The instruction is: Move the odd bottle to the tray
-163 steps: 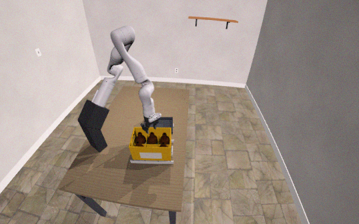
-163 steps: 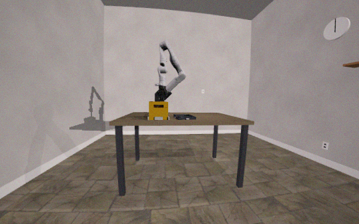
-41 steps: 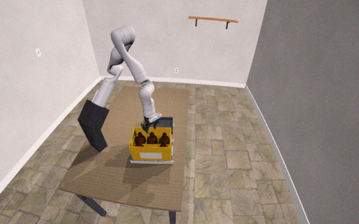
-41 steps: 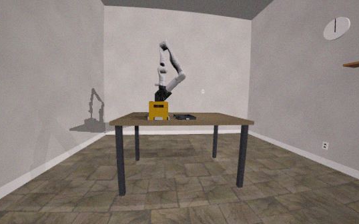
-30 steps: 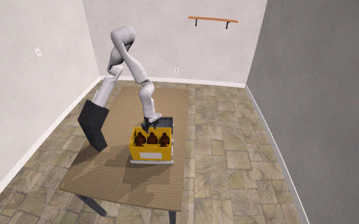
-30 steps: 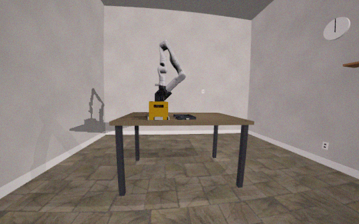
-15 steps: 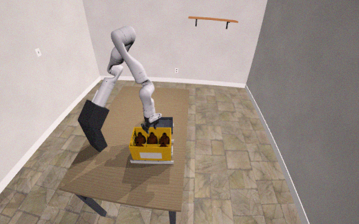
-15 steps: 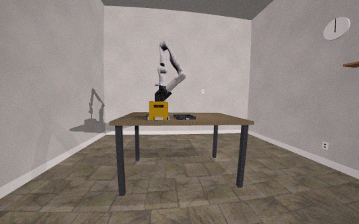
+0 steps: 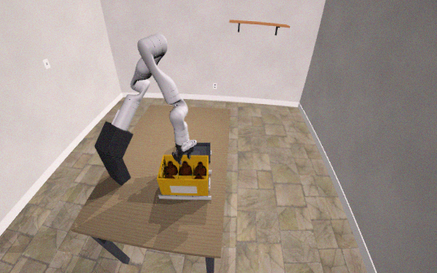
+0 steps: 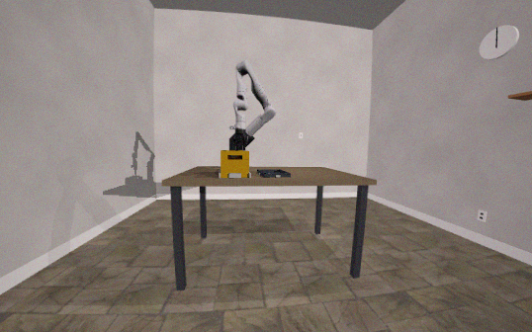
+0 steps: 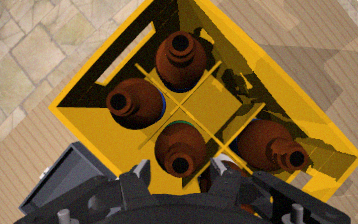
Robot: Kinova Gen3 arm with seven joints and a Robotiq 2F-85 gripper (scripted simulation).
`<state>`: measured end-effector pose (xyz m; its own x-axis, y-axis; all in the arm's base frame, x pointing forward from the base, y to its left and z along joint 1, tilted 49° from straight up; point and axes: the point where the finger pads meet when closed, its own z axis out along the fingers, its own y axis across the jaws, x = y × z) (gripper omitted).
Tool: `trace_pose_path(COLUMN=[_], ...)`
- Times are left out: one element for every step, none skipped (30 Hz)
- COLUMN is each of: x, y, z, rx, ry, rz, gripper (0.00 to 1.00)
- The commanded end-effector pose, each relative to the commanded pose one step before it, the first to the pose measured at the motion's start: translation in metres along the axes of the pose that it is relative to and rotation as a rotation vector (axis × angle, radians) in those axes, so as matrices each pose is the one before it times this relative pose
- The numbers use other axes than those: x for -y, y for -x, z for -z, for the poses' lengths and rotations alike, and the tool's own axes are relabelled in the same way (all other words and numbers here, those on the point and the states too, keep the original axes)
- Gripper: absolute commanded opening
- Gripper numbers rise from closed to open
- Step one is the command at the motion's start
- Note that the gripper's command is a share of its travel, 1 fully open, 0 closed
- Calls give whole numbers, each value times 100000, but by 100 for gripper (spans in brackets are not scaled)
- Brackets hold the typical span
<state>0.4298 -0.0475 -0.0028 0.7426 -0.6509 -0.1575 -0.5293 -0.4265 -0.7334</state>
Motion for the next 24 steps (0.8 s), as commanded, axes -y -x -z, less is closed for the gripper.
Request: trace_pose_path(x=[111,1,0,1,1,1,1,1,1,1,1,1,1,0,1,1,0,0,1,0,0,0,1,0], y=[-232,32,-16,-16,-7,1,3,-3,-2,0,0,-2,0,3,2,0,0,0,44,-19,-14,-2,4,6], z=[-370,-139,-135,-137,-139,-140,-139,-138,-136,-134,-131,-128,-124,-119,-115,-109,0,0,-108,-95,-89,-83,-77,-70], rx=[-403,52,-26,-25,-11,2,6,-3,-2,1,0,-2,1,4,4,1,0,0,72,-30,-23,-3,7,10], ry=[-183,0,-2,-2,-1,-1,-1,-1,-1,-1,-1,-1,-1,-1,-1,-1,0,0,0,-1,-1,-1,-1,0], rz=[-221,12,-6,-6,-3,1,2,-2,-1,1,0,-1,0,1,1,-1,0,0,14,-6,-4,0,1,2], gripper=[64,64,64,64,64,64,64,64,64,64,64,64,64,64,64,64,64,64,64,64,64,64,64,64])
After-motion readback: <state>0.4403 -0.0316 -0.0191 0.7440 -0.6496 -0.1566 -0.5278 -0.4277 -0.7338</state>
